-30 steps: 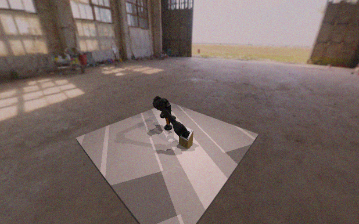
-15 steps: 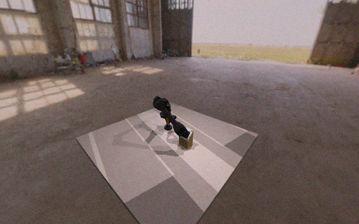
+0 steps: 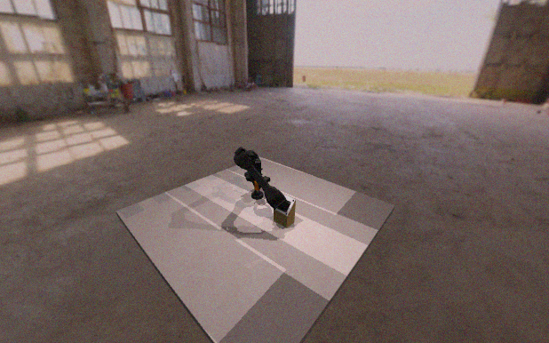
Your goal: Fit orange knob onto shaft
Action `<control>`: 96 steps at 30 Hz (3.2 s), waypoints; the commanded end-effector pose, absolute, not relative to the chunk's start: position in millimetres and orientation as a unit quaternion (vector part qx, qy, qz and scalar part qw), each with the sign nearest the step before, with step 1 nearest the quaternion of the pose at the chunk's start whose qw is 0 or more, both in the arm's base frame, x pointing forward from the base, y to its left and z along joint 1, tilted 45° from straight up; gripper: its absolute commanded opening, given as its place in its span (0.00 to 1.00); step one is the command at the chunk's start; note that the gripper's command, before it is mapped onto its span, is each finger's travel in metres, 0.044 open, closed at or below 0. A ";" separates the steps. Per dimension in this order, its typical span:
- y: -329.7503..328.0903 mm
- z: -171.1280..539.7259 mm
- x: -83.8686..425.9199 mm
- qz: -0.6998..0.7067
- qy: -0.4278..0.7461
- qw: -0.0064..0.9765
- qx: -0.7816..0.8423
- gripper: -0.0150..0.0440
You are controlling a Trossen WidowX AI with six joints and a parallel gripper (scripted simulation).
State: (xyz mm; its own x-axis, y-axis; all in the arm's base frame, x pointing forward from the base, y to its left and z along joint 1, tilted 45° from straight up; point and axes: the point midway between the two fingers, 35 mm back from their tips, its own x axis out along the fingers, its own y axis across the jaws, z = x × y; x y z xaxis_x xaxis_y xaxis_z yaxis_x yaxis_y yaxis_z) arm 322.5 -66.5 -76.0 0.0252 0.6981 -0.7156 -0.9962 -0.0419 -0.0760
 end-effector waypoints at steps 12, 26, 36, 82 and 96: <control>-67.6 -73.3 323.8 0.653 0.243 0.649 -0.306 0.25; -70.9 -73.6 326.0 0.675 0.173 0.613 -0.373 0.25; -69.8 -74.5 323.6 0.675 0.173 0.613 -0.373 0.25; -69.8 -75.8 325.3 0.689 0.102 0.571 -0.435 0.25; -66.8 -77.2 325.5 0.689 0.102 0.571 -0.435 0.25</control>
State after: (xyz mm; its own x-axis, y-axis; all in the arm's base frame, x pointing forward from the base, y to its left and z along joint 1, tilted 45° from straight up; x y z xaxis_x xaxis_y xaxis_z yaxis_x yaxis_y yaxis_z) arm 324.8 -67.4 -77.4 0.0262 0.6974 -0.7162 -0.8769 -0.3280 -0.3515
